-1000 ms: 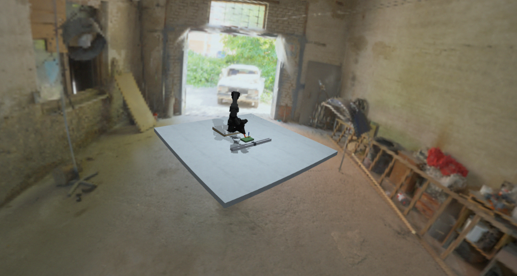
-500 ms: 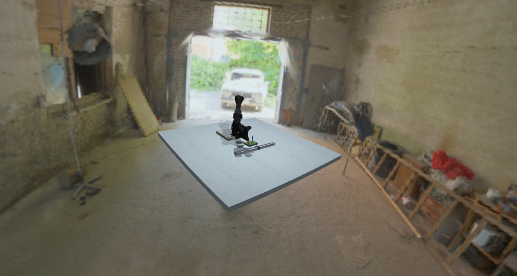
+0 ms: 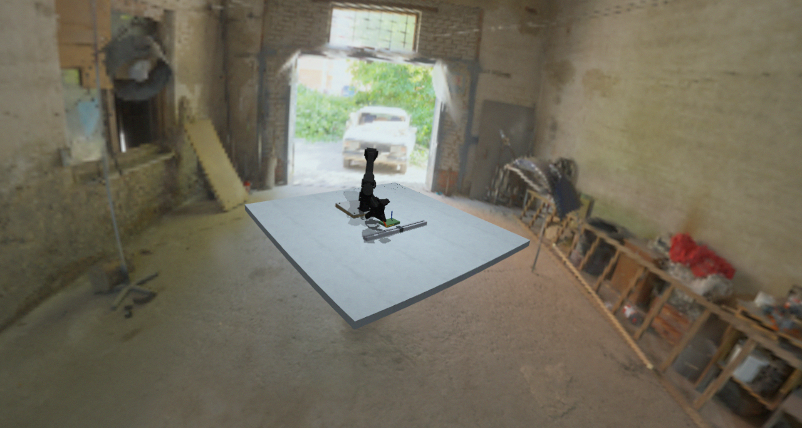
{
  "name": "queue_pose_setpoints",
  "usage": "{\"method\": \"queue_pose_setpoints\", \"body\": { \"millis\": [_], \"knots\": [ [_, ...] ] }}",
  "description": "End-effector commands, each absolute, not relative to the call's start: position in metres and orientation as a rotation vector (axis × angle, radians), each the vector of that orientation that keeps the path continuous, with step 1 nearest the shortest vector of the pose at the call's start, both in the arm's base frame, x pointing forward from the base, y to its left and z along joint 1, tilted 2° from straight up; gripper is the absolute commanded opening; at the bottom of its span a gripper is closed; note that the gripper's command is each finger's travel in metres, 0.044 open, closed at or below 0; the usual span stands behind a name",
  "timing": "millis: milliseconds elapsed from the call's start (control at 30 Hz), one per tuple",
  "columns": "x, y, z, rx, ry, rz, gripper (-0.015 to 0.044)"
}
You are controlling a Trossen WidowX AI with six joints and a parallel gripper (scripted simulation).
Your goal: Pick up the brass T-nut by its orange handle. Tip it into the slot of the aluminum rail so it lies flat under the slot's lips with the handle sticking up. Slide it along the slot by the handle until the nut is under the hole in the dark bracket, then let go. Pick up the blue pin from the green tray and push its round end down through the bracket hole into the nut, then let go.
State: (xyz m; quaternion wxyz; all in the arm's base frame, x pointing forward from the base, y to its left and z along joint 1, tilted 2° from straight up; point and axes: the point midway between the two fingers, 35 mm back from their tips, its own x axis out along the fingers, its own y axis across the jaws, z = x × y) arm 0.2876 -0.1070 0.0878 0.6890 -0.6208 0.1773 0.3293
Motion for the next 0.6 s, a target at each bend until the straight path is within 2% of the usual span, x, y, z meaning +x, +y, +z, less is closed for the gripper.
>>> {"method": "queue_pose_setpoints", "body": {
  "millis": [0, 567],
  "knots": [
    [0.286, -0.106, 0.082, -1.378, 0.404, 0.741, -0.015],
    [0.287, -0.106, 0.067, -1.379, 0.405, 0.74, -0.015]
  ]
}}
